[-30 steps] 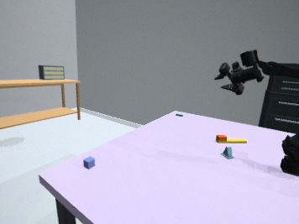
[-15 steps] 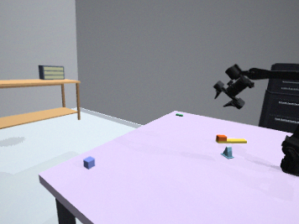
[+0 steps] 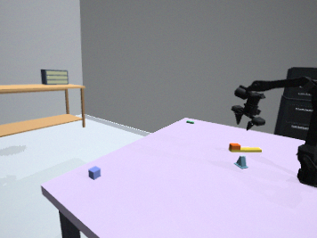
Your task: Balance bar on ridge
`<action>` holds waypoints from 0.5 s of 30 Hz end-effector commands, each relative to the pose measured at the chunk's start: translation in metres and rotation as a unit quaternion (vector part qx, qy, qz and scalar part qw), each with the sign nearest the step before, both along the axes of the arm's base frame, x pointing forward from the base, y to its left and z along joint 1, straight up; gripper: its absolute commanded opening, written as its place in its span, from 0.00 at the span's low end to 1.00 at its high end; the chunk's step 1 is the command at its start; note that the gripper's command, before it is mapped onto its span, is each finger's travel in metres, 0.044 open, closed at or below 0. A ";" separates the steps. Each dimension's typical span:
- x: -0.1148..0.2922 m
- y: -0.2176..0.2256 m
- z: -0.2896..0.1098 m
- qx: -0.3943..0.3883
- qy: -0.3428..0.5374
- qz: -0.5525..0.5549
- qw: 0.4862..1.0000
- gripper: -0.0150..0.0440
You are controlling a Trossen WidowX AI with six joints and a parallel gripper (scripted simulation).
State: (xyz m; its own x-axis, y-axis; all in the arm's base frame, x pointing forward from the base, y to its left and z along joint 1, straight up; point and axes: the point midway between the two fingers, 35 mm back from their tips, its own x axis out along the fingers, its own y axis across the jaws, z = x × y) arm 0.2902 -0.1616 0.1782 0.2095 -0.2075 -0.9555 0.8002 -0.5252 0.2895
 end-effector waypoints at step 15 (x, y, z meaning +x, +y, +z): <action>-0.034 -0.009 -0.044 0.115 0.075 -0.161 0.977 0.79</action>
State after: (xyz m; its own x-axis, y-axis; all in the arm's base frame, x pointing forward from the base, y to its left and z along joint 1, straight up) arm 0.2570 -0.1704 0.1427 0.0286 -0.0247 -0.9993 0.6160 -0.7869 0.0371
